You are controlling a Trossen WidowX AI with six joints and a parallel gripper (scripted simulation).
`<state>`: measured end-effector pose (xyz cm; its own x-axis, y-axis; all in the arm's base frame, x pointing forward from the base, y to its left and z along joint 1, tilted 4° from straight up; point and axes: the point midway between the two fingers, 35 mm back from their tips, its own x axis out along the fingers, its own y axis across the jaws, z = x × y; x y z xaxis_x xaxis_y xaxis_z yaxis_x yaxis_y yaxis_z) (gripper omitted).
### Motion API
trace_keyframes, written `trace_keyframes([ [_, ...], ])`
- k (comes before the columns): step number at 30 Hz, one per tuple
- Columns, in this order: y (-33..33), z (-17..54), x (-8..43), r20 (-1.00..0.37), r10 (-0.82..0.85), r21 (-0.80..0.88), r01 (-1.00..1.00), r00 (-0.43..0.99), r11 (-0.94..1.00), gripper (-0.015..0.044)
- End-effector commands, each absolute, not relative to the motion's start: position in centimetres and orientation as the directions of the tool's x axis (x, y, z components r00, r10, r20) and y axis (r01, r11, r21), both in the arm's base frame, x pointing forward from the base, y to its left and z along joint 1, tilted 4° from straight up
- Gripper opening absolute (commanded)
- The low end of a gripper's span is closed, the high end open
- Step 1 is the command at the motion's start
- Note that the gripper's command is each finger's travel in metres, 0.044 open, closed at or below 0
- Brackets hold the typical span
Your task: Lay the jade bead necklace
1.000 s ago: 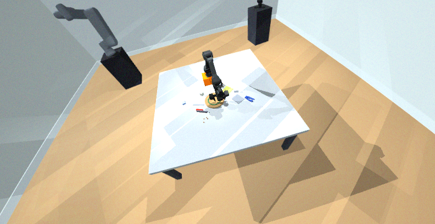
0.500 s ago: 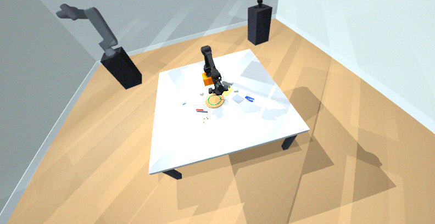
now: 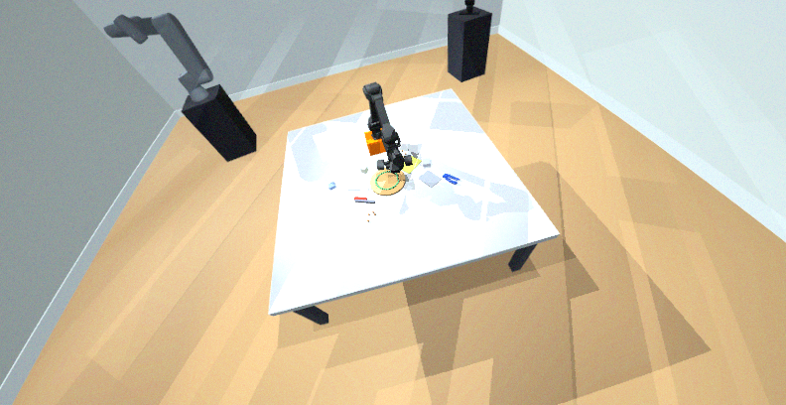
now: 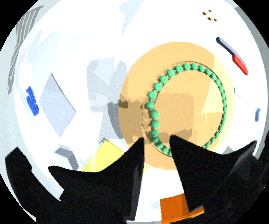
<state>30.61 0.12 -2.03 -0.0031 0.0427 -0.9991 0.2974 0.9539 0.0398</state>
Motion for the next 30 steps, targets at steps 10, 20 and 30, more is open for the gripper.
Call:
trace_keyframes([
  [10,0.2,-3.9,30.3,-0.999,0.045,0.039,0.301,-0.015,0.953,0.012],
  [20,0.3,-5.1,30.0,-0.999,0.047,0.038,0.303,-0.022,0.952,0.012],
  [30,0.3,-5.1,30.0,-0.999,0.047,0.038,0.303,-0.022,0.952,0.012],
])
